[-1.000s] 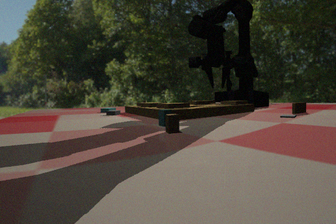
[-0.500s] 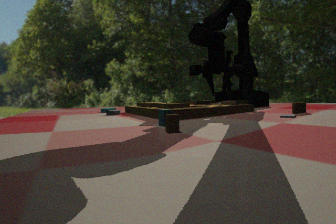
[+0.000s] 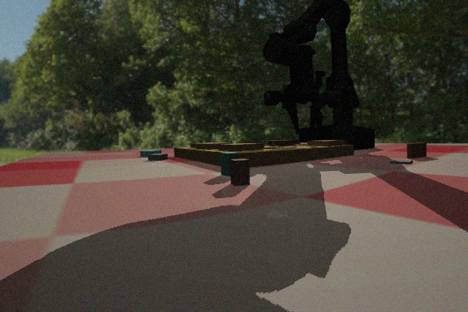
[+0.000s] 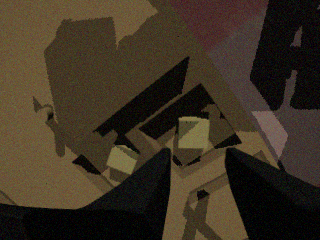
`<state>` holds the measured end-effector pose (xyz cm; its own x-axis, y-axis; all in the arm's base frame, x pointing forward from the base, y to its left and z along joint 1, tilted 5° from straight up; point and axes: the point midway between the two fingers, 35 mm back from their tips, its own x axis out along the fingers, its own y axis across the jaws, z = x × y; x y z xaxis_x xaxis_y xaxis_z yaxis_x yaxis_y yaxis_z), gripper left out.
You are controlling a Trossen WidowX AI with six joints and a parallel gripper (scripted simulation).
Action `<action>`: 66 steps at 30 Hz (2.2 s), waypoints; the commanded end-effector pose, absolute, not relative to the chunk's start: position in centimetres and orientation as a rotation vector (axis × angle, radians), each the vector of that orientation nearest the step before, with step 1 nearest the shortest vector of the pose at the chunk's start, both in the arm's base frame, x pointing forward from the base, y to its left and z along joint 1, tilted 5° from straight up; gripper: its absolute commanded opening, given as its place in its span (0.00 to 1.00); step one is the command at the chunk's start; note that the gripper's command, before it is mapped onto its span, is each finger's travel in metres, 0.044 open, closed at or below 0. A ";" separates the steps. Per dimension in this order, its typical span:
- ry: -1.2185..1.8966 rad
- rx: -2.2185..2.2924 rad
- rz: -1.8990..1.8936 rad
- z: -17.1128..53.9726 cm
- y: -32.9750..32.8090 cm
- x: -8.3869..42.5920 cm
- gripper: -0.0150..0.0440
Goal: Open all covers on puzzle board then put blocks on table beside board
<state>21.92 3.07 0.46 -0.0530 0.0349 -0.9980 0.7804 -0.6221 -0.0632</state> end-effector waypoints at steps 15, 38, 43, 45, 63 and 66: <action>1.047 1.494 -1.541 0.4 3.0 21.9 0.50; 1.241 1.255 -1.282 0.4 3.0 21.9 0.50; 1.277 1.202 -1.224 0.4 3.0 21.9 0.50; 1.291 1.180 -1.201 0.4 3.0 21.9 0.50; 1.403 0.984 -0.991 0.4 3.0 21.9 0.50; 1.420 0.951 -0.955 0.4 3.1 21.9 0.50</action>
<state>21.91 3.07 0.45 -0.0533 0.0353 -0.9980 0.9549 0.2943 -0.0406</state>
